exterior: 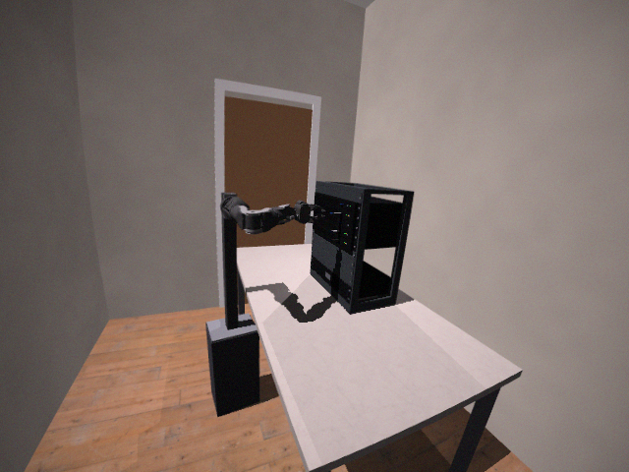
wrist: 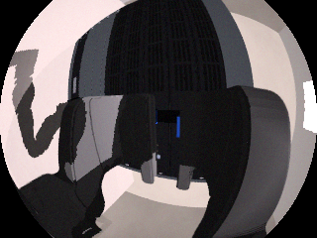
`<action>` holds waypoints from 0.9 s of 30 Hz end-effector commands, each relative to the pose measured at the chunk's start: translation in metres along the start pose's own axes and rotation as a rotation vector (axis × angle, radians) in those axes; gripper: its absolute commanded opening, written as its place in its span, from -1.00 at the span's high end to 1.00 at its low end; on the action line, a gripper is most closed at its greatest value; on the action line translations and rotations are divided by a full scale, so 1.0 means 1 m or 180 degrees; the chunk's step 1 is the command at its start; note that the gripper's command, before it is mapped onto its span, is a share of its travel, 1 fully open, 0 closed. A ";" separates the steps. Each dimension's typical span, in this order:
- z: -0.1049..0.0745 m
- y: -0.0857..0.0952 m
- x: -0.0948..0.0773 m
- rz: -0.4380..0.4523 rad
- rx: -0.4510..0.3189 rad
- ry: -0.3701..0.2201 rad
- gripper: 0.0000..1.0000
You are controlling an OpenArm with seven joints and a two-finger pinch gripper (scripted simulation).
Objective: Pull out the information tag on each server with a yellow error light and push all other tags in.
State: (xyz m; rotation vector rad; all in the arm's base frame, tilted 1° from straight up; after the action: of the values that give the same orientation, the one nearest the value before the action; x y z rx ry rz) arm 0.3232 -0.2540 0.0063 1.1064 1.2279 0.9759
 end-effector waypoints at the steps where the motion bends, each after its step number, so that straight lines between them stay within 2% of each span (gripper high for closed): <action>1: -0.001 0.001 -0.001 0.0027 -0.0023 -0.0017 0.80; 10: -0.003 0.001 -0.001 0.0026 -0.0021 -0.0019 0.80; 11: -0.003 0.001 -0.001 0.0026 -0.0021 -0.0019 1.00; 27: -0.010 0.000 -0.001 0.0027 -0.0022 -0.0018 1.00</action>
State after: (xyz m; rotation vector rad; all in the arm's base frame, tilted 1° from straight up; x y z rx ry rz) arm 0.3138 -0.2534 0.0071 1.1066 1.2215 0.9814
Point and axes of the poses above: the point where the finger pads meet when closed, its own z axis out along the fingers, its own y axis across the jaws, x = y × z, the point moved 4 cm from there along -z, back along the fingers, and after that the axes turned 12 degrees about -z, right-handed, at the moved point
